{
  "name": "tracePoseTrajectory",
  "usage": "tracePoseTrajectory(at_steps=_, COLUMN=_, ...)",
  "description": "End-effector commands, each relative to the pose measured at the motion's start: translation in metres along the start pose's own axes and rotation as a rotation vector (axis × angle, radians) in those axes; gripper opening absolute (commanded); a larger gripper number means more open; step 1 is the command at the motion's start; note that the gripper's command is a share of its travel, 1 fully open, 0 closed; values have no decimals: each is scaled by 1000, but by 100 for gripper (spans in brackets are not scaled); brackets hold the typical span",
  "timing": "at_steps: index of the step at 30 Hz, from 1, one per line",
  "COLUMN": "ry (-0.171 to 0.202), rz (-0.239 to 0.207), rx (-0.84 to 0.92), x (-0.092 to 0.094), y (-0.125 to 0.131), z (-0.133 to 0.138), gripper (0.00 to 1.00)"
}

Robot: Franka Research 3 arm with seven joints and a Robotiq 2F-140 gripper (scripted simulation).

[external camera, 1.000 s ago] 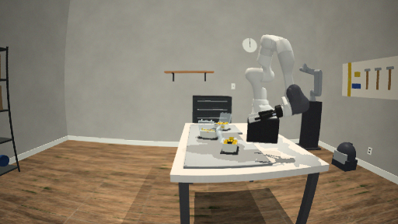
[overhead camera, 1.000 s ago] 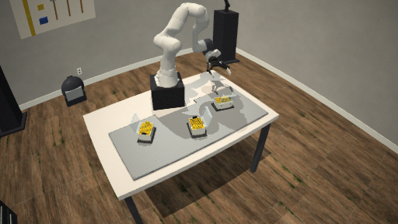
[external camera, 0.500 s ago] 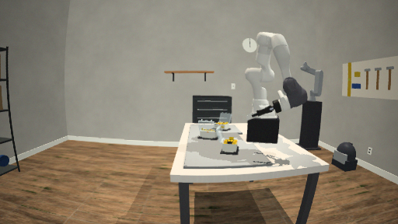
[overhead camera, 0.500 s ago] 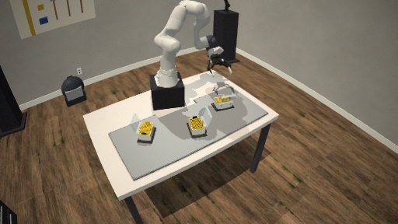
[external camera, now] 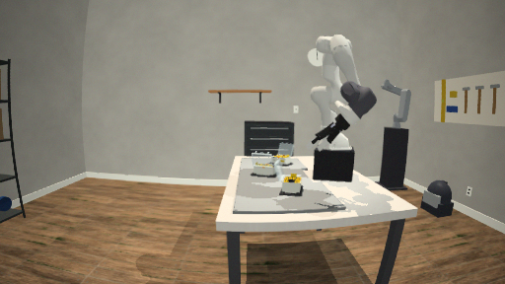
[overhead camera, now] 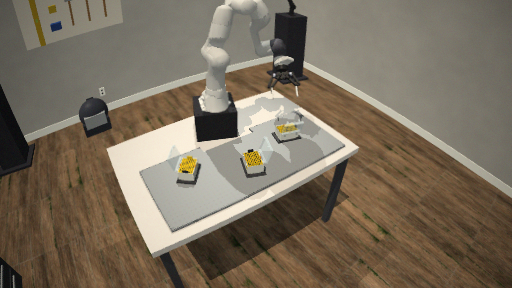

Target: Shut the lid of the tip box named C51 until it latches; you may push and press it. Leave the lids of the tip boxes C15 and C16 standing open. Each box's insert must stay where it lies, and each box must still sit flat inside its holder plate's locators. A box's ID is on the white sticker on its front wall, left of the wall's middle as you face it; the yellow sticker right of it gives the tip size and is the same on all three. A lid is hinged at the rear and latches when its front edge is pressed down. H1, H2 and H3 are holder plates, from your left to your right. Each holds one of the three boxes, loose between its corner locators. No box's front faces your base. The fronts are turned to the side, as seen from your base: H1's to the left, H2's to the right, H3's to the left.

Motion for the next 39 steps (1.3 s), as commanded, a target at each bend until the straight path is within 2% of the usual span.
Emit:
tracePoseTrajectory(at_steps=1, ry=9, rz=-97, rx=1, x=4, y=10, z=-2, gripper=100)
tracePoseTrajectory(at_steps=16, ry=163, rz=-514, rx=-227, x=-7, y=-23, z=-9, gripper=100)
tracePoseTrajectory(at_steps=18, ry=163, rz=-514, rx=-227, x=-7, y=-23, z=-9, gripper=100)
tracePoseTrajectory(at_steps=27, ry=256, rz=-764, rx=-364, x=-20, y=-39, z=-9, gripper=100)
tracePoseTrajectory(at_steps=28, ry=261, rz=-778, rx=-372, x=-20, y=-40, z=-9, gripper=100)
tracePoseTrajectory(at_steps=39, ry=261, rz=-778, rx=-372, x=-20, y=-40, z=-9, gripper=100)
Point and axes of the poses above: the point where the finger pads meet when closed, its own x axis back along the fingers, its own z axis across the jaws, y = z × x, the point moved 8 cm from there along x, back along the fingers, and after that the axes turned 5 degrees about x, right-handed, at the moved point
